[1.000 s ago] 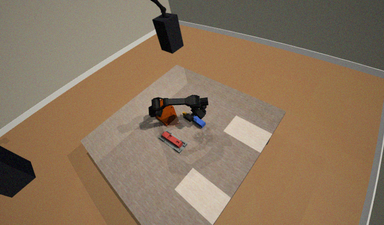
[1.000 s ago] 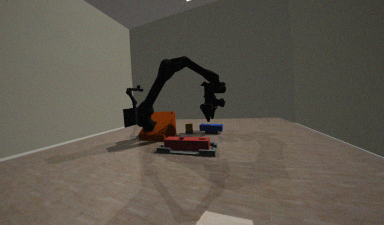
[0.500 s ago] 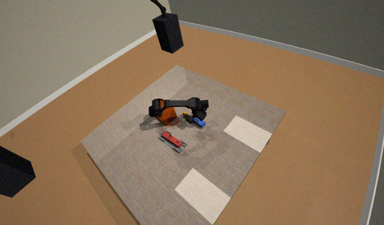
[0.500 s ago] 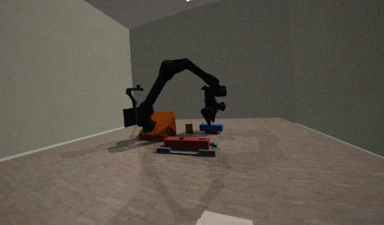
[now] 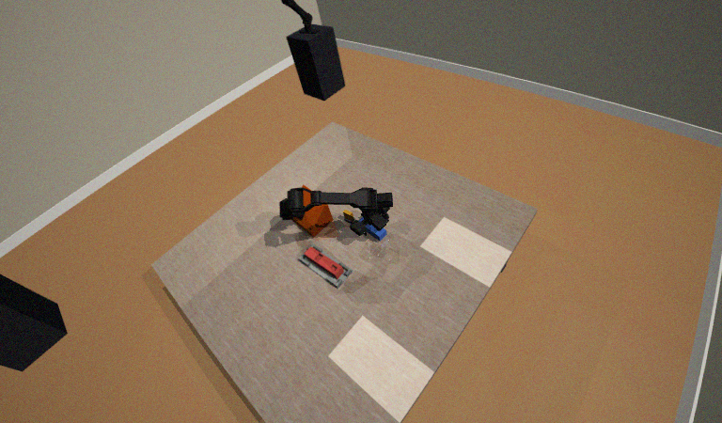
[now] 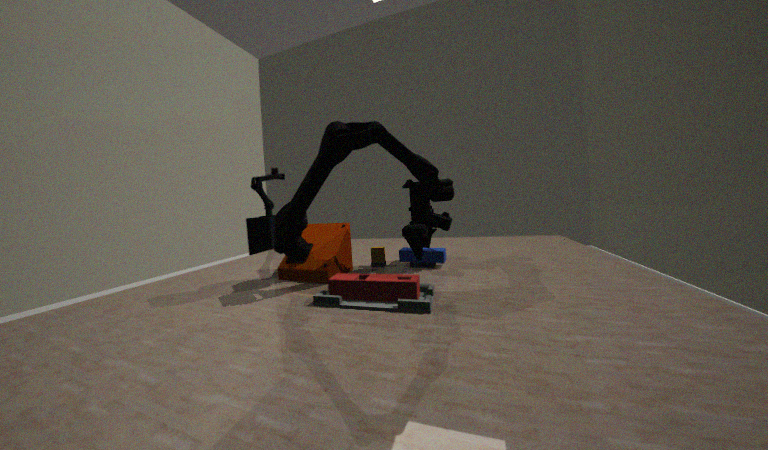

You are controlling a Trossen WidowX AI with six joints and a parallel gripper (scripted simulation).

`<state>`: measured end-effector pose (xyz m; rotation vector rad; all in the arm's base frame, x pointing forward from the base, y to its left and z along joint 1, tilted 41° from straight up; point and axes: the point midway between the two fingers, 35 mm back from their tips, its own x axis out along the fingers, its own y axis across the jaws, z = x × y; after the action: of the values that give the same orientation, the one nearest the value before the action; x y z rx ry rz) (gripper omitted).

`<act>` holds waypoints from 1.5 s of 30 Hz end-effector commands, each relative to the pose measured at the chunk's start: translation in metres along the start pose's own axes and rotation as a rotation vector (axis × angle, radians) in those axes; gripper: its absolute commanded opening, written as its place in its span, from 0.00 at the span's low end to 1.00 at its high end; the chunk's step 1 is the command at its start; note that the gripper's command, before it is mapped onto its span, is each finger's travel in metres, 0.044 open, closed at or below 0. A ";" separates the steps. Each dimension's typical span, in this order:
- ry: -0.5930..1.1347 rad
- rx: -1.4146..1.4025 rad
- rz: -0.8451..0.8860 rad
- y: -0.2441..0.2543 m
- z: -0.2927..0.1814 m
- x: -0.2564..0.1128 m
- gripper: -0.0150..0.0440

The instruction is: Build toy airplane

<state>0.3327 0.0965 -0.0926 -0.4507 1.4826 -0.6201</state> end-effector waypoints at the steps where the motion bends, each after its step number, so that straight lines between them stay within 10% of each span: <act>1: 0.003 -0.009 -0.009 -0.001 -0.002 0.006 1.00; 22: -0.032 -0.012 0.007 0.001 -0.001 -0.009 0.25; 45: -0.021 -0.013 0.009 0.005 0.002 -0.076 0.25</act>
<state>0.3357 0.1416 -0.0429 -0.4689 1.4695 -0.5978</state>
